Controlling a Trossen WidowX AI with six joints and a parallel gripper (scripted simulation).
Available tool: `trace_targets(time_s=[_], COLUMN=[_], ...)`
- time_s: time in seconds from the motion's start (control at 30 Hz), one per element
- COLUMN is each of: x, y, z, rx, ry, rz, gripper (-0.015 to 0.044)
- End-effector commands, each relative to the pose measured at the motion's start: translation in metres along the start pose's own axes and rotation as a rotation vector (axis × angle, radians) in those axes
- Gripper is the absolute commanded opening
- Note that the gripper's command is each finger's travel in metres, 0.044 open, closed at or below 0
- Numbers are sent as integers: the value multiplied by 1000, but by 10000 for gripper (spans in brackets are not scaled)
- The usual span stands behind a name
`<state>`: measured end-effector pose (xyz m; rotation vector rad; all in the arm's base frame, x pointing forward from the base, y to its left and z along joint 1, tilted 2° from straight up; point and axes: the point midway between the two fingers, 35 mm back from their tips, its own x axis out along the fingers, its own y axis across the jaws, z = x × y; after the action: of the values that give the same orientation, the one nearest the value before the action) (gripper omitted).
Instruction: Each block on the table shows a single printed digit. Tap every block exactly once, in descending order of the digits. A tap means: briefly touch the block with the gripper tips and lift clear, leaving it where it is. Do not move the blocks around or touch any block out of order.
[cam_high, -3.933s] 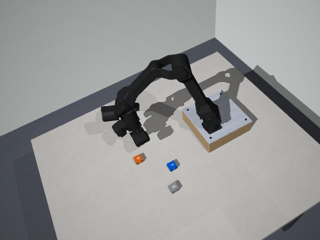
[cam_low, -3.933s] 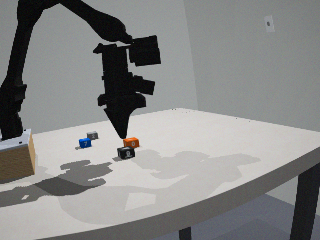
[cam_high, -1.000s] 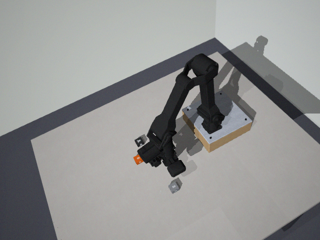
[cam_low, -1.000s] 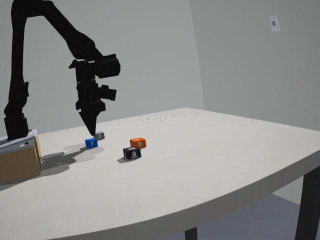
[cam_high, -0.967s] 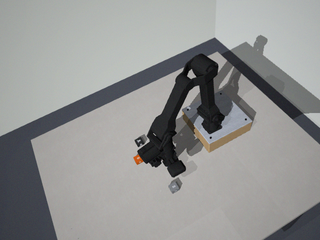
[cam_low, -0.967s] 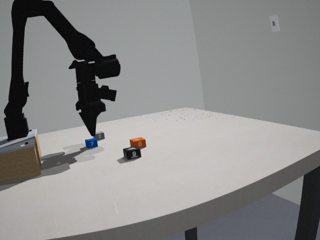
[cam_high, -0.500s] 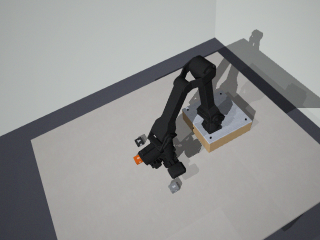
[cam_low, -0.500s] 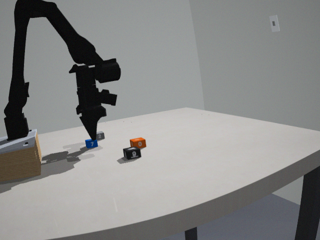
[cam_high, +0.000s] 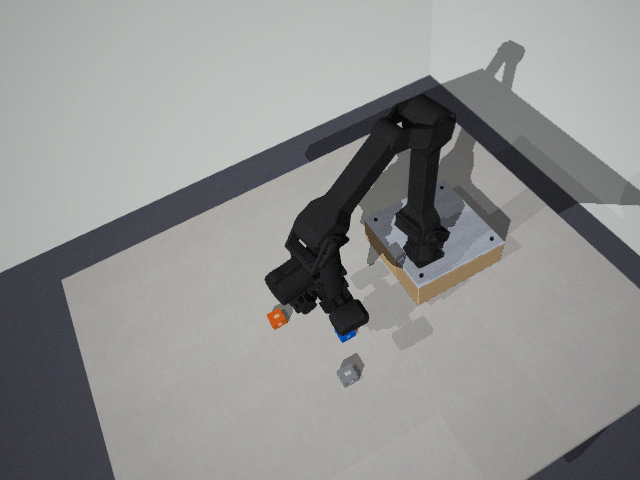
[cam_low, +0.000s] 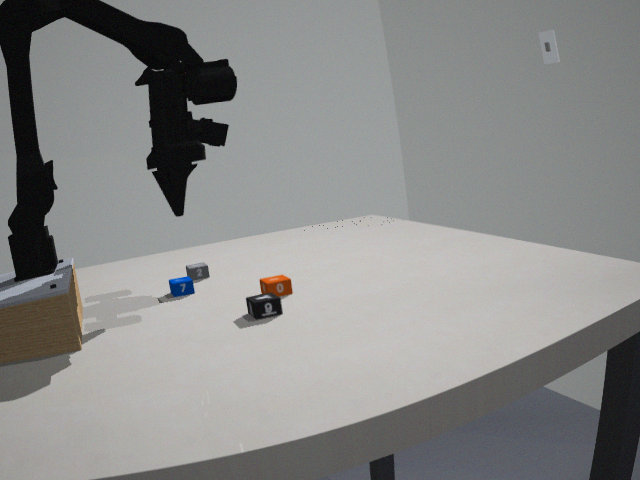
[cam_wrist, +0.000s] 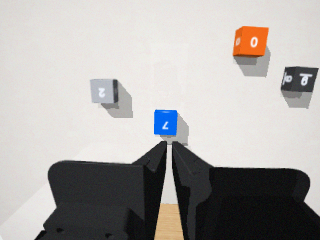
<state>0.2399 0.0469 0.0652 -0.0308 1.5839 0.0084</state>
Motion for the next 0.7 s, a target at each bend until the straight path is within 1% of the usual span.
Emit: trace_targets(time_s=[0.0, 0.1, 0.3, 0.43, 0.5, 0.6, 0.67], x=[-16, -17, -17, -15, 7, 54, 64], y=[0, 9, 91, 94, 95, 95, 95], z=[-3, 2, 23, 23, 25, 24, 22], rx=[4, 4, 4, 4, 4, 4, 4], ry=[2, 1, 0, 0, 0, 0, 0], rz=[4, 4, 11, 11, 11, 11, 11], gripper=[20, 20, 20, 20, 20, 20, 20])
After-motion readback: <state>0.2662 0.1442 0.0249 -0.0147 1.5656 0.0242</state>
